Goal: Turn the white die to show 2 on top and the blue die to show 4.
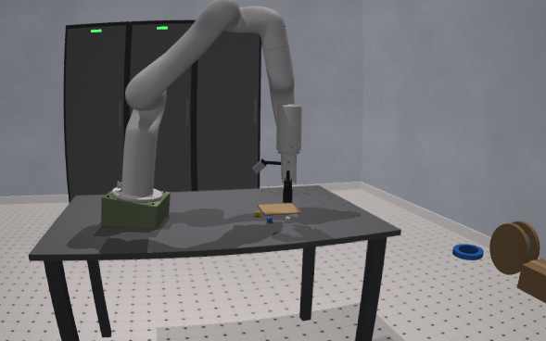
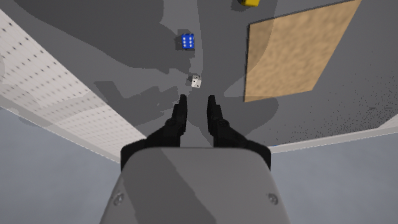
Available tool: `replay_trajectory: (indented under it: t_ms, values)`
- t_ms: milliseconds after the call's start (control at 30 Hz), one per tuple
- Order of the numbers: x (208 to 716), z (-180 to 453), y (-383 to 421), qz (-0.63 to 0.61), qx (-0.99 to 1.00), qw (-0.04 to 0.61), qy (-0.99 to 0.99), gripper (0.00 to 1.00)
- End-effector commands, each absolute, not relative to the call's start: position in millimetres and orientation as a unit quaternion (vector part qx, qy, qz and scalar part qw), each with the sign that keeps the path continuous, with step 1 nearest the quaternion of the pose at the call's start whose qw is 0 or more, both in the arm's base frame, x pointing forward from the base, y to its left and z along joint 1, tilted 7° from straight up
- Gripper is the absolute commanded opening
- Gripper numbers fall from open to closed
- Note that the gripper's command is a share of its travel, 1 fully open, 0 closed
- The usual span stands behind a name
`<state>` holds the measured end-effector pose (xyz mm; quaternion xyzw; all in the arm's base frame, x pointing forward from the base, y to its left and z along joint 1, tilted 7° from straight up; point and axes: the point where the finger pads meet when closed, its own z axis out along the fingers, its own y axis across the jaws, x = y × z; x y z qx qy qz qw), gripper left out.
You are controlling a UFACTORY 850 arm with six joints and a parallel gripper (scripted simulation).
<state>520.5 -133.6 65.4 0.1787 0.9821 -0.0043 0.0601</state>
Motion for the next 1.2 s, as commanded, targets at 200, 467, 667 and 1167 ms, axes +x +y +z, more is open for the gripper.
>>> replay_trajectory:
  t_ms: [200,467,667,1167]
  values:
    - [521.5,64.4,-133.8,-0.008,0.178,0.061,0.982,0.31]
    - [521.8,61.5,-134.0,-0.007,0.177,0.06,0.982,0.31]
    - [522.9,52.2,-134.7,-0.007,0.177,0.06,0.982,0.31]
    - [525.5,29.8,-136.3,-0.007,0.177,0.06,0.982,0.31]
